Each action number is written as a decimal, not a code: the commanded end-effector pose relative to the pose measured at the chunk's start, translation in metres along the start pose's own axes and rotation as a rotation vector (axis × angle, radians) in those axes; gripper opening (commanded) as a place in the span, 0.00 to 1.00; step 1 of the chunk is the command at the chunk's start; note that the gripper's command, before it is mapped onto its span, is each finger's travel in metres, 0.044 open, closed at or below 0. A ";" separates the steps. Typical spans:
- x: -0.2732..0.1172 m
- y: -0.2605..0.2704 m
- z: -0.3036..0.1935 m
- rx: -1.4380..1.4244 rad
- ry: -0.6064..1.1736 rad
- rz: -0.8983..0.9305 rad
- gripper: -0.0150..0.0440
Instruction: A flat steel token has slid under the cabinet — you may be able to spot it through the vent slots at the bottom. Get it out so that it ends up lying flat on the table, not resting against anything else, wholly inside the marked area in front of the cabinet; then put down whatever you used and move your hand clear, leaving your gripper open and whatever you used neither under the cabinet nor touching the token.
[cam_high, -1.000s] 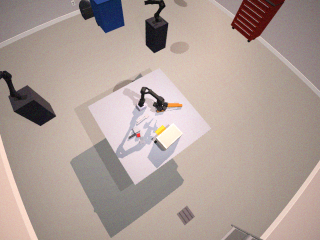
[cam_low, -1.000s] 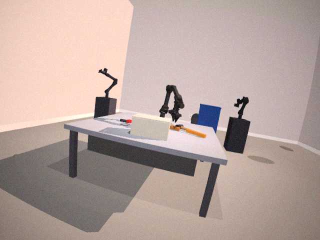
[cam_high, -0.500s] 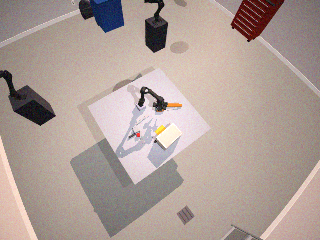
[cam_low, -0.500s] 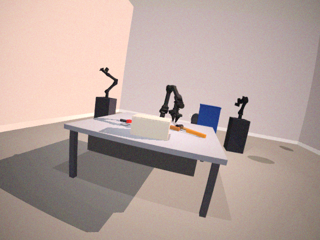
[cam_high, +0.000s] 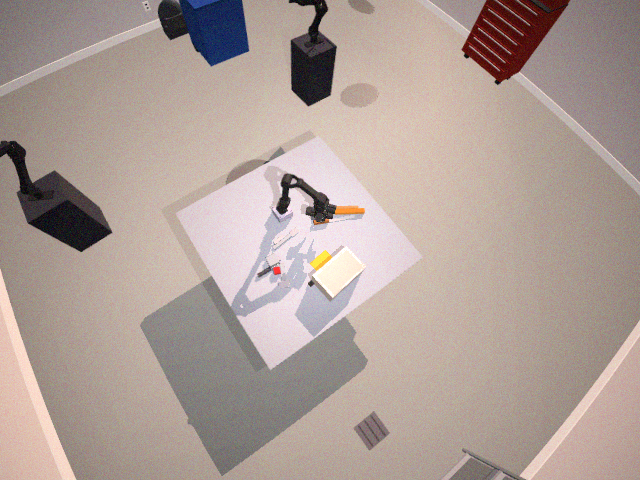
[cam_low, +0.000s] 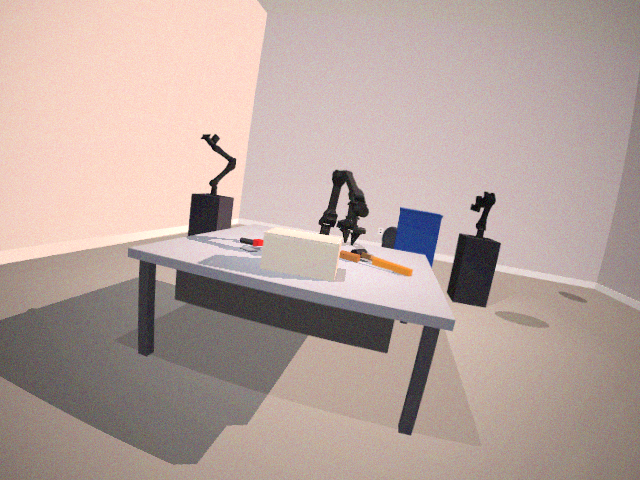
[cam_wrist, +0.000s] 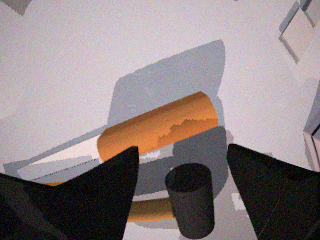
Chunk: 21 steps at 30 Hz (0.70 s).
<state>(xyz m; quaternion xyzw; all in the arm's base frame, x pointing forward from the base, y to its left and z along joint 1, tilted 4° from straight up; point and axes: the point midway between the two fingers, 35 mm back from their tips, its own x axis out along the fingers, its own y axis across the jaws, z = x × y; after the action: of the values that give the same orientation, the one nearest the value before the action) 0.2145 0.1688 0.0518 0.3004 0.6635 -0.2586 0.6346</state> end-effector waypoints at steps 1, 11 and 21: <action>0.000 0.000 0.000 -0.034 0.001 -0.003 0.71; 0.000 0.000 0.000 -0.114 0.001 -0.003 0.71; 0.000 0.000 0.000 -0.194 0.001 -0.003 0.71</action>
<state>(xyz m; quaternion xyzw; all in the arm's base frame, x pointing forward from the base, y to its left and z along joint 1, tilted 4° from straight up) 0.2147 0.1689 0.0518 0.2463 0.6827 -0.2022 0.6575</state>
